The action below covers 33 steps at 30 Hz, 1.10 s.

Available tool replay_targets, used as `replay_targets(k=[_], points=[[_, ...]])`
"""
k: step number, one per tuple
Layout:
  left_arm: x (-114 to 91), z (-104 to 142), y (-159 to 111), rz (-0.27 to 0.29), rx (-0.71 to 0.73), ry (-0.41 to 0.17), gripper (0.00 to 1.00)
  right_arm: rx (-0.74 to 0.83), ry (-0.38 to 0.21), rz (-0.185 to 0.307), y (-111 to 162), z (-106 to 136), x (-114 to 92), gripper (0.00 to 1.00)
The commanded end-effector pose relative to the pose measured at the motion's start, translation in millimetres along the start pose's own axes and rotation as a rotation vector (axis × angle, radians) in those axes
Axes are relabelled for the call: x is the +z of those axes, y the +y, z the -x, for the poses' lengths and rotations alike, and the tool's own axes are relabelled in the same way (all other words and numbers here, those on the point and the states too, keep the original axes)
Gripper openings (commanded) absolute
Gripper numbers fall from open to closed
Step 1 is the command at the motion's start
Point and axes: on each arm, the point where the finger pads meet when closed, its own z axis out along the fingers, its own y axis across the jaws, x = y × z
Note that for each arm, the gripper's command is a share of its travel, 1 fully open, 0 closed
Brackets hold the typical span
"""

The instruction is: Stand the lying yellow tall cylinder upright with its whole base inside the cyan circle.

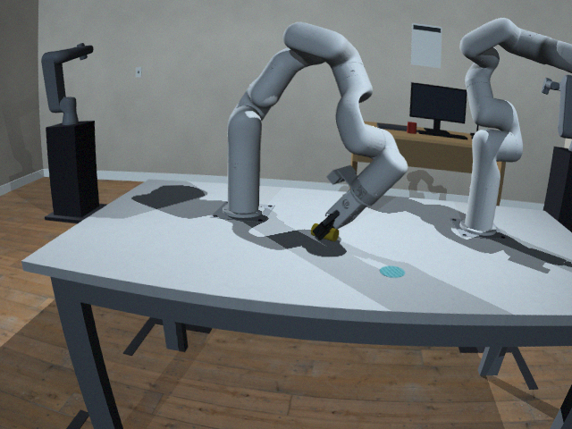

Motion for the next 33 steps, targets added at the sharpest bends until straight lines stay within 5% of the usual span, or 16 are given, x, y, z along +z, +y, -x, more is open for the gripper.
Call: replay_targets(k=[1, 15, 33], points=[[-1, 0, -1, -0.004, 0.0, 0.001, 1.0, 0.0, -0.003, 0.0, 0, -1, -3, 0.0], [-1, 0, -1, -0.004, 0.0, 0.001, 1.0, 0.0, -0.003, 0.0, 0, -29, -37, 0.0], [-1, 0, -1, -0.004, 0.0, 0.001, 1.0, 0.0, -0.003, 0.0, 0, -44, -54, 0.0]])
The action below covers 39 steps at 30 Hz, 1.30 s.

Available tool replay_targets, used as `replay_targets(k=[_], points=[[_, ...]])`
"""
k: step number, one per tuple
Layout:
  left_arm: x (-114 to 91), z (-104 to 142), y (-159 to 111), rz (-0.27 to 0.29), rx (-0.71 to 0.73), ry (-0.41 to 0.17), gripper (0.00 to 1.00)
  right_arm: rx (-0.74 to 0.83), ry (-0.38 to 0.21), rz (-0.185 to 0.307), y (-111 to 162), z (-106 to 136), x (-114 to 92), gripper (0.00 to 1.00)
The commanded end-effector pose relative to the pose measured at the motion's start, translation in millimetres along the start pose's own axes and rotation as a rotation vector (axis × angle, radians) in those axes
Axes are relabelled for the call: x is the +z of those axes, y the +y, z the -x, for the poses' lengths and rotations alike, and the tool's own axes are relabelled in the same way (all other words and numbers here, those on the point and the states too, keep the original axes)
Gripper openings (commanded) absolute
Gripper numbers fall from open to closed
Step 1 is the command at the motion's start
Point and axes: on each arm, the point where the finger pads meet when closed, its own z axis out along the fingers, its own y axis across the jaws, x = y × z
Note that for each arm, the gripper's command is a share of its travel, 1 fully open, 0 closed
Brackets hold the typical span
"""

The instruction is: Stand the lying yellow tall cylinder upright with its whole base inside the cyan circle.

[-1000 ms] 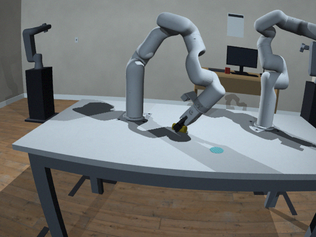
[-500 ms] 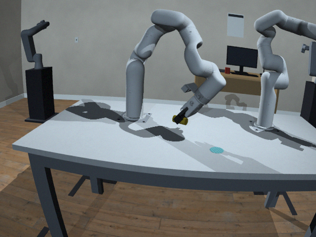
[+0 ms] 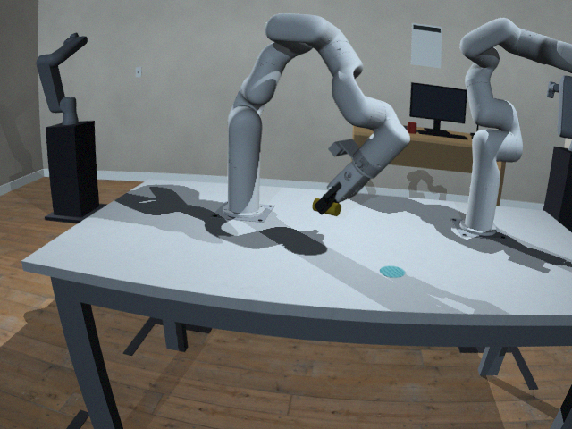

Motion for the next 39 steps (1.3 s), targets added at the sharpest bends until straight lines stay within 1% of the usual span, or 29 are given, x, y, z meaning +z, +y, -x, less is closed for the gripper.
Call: replay_targets(k=[1, 18, 22, 28, 33, 35, 39], points=[[-1, 0, -1, -0.004, 0.0, 0.001, 1.0, 0.0, -0.003, 0.0, 0, 0, -2, 0.0], [-1, 0, -1, -0.004, 0.0, 0.001, 1.0, -0.001, -0.006, 0.0, 0, 0, -2, 0.0], [-1, 0, -1, -0.004, 0.0, 0.001, 1.0, -0.003, -0.014, 0.0, -1, 1, -3, 0.0], [-1, 0, -1, -0.004, 0.0, 0.001, 1.0, -0.009, -0.042, 0.001, -2, 5, -5, 0.0], [-1, 0, -1, -0.004, 0.0, 0.001, 1.0, -0.019, -0.081, 0.002, -4, 11, -8, 0.0], [-1, 0, -1, -0.004, 0.0, 0.001, 1.0, -0.019, -0.081, 0.002, -4, 11, -8, 0.0], [-1, 0, -1, -0.004, 0.0, 0.001, 1.0, -0.029, -0.124, 0.004, -6, 16, -12, 0.0]])
